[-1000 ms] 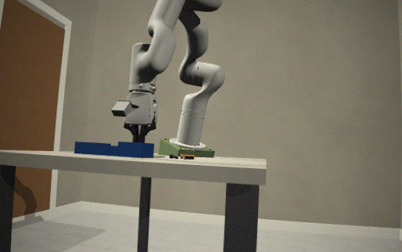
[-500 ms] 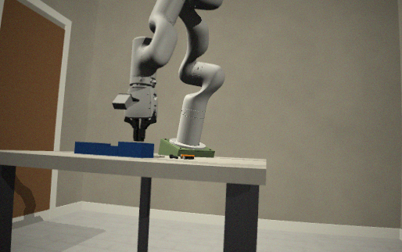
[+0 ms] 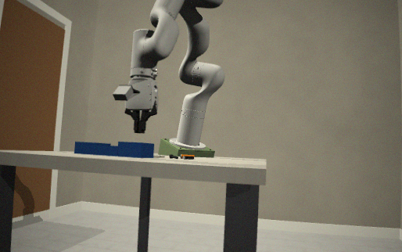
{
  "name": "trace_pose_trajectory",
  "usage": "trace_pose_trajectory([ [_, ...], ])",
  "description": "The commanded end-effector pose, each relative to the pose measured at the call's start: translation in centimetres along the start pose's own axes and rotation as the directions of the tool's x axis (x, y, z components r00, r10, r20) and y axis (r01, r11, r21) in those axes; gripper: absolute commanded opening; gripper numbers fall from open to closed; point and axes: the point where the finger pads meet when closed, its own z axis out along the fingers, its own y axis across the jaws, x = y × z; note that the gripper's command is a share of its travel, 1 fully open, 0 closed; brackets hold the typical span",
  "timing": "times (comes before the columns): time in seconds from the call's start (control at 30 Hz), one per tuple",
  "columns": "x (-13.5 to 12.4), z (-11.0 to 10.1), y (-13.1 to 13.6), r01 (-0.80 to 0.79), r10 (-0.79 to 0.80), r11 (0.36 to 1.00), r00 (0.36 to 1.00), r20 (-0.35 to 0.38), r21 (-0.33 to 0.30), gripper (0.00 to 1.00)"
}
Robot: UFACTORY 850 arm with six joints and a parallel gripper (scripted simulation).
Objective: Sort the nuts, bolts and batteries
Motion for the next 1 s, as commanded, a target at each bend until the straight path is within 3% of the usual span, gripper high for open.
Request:
trace_pose_trajectory([
  [0.0,0.2,-3.1,0.0,0.001,-0.001,1.0,1.0,-0.004,-0.001,0.07],
  [0.37,0.1,-12.3,0.0,0.001,-0.001,1.0,1.0,-0.004,-0.001,0.07],
  [0.83,0.1,-12.3,0.0,0.001,-0.001,1.0,1.0,-0.004,-0.001,0.07],
  [0.87,-0.4,-11.8,-0.4,-0.049,0.049,0.999,0.999,-0.004,0.0,0.28],
  [0.97,-1.6,-10.9,-1.2,-0.149,0.149,0.989,0.989,-0.004,0.0,0.28],
])
